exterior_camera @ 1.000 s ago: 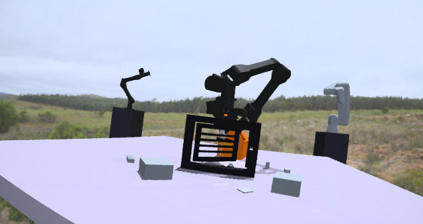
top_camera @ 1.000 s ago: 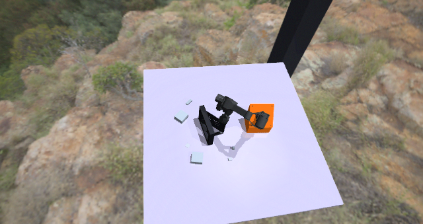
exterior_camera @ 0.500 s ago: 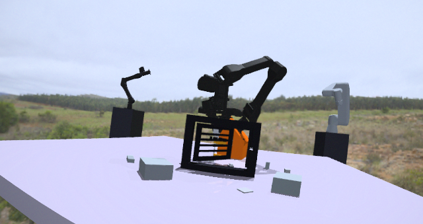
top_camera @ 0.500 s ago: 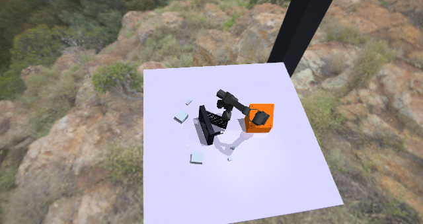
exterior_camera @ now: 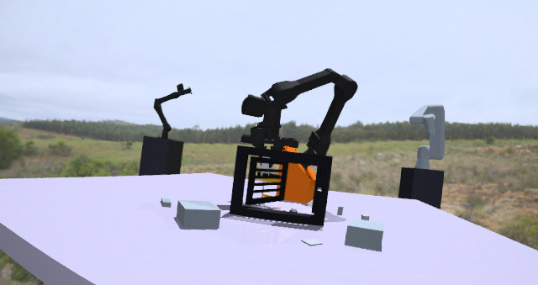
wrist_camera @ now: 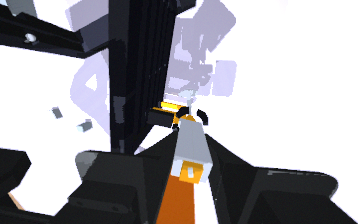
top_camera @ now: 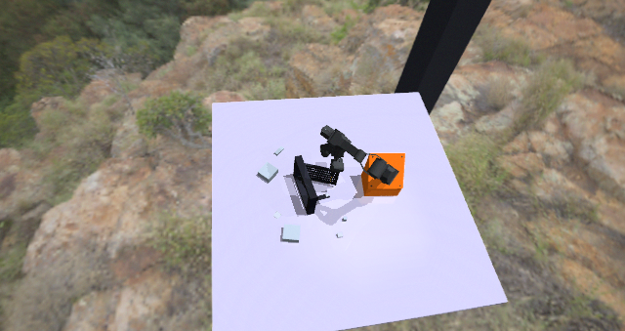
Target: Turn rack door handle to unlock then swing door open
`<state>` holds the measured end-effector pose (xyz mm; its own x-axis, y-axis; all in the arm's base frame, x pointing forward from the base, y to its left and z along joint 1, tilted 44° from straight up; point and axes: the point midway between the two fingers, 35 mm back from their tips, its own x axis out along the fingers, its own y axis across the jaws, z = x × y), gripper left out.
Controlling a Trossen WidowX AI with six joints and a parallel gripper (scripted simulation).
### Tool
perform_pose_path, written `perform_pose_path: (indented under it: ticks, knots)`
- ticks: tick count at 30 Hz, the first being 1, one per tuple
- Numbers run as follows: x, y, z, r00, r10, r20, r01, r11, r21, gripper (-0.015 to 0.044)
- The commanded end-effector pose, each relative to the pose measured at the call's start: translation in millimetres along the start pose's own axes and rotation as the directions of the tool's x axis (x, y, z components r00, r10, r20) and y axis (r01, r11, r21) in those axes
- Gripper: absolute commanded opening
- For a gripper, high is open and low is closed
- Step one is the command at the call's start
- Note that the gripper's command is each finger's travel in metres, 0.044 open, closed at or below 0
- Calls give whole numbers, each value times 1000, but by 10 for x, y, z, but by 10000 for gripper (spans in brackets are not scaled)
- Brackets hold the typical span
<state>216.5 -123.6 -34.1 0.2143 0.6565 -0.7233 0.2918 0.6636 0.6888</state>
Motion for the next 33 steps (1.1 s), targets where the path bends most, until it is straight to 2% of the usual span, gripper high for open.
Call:
perform_pose_path:
  ticks: [1, 27, 33]
  knots:
    - [2, -101, 28, 1000, -2, 0, 2, 996, -89, 20]
    - [-9, -699, 302, 1000, -6, 2, 6, 876, -482, 20]
    - [-9, -759, 344, 1000, -6, 3, 7, 854, -521, 20]
